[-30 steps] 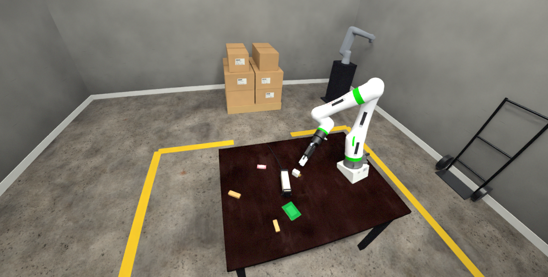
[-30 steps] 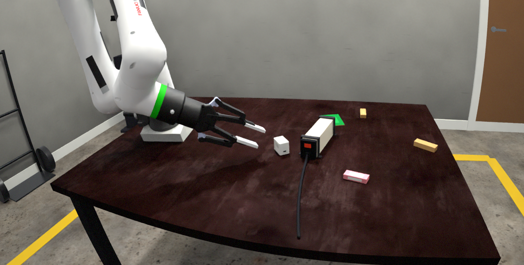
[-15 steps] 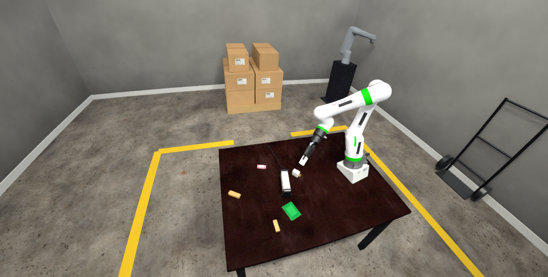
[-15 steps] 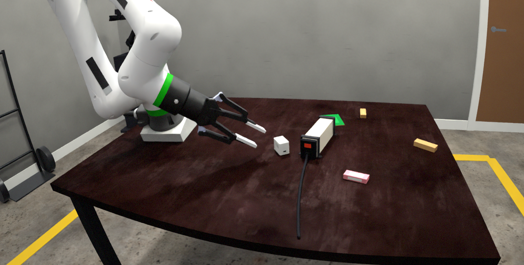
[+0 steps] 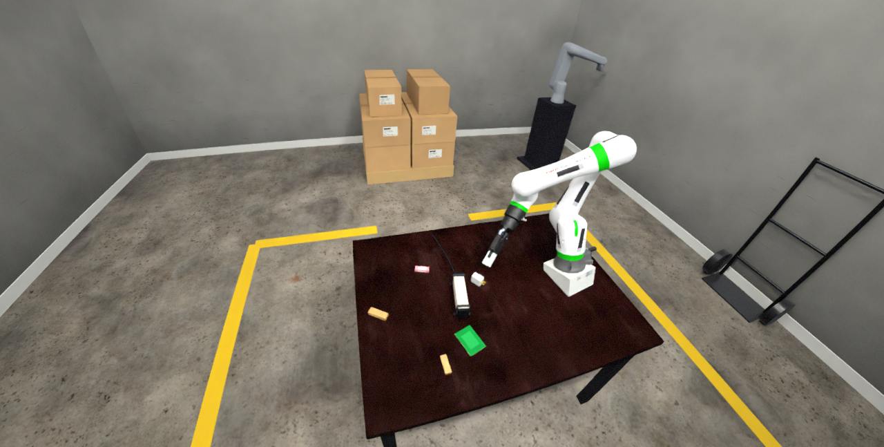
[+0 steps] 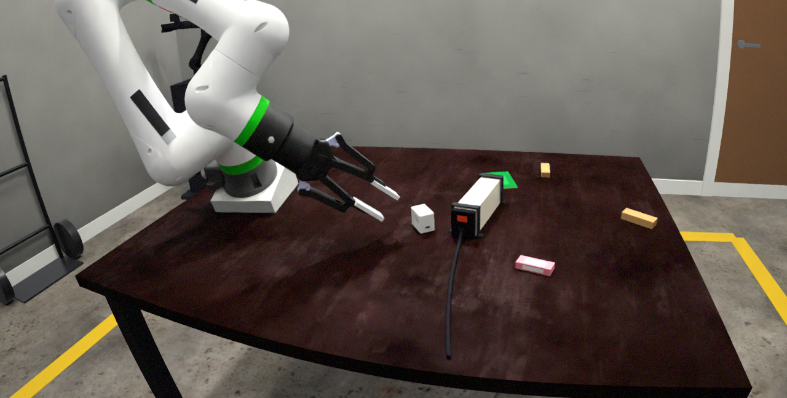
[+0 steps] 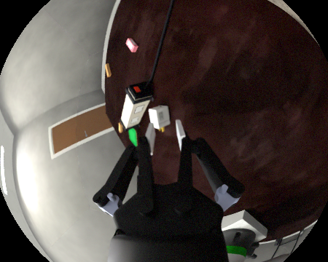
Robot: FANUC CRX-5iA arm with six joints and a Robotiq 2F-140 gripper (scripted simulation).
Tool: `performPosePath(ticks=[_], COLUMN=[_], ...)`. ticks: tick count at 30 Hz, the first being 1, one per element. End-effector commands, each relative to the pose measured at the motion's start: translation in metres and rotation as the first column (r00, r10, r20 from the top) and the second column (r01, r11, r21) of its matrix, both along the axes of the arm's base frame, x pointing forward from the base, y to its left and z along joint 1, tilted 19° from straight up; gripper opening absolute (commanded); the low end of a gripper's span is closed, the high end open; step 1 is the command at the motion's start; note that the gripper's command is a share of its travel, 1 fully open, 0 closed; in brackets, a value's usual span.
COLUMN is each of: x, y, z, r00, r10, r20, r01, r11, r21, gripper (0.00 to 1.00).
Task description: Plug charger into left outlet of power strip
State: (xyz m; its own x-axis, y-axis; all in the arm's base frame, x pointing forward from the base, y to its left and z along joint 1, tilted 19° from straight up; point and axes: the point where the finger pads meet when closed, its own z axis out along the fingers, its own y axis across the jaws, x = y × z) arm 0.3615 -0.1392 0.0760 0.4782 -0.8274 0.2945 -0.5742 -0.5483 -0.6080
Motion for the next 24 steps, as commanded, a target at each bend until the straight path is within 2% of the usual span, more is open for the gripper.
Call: performPosePath(ticks=[1,6,19,24], x=[-0.0007,-0.0043,-0.0003,-0.0017], y=[0.0004,0.0008,0.0014,0.0022], z=[-0.0001,-0.0021,0.0034,0.0034], r00=[1.0,0.997,0.994,0.988], r10=[-0.013,-0.024,-0.045,-0.059], r20=[-0.021,-0.067,-0.102,-0.145], r01=[0.012,0.022,0.039,0.047], r11=[1.0,0.999,0.997,0.995], r21=[-0.014,-0.03,-0.064,-0.085], gripper=[0.35,0.35,0.35,0.35])
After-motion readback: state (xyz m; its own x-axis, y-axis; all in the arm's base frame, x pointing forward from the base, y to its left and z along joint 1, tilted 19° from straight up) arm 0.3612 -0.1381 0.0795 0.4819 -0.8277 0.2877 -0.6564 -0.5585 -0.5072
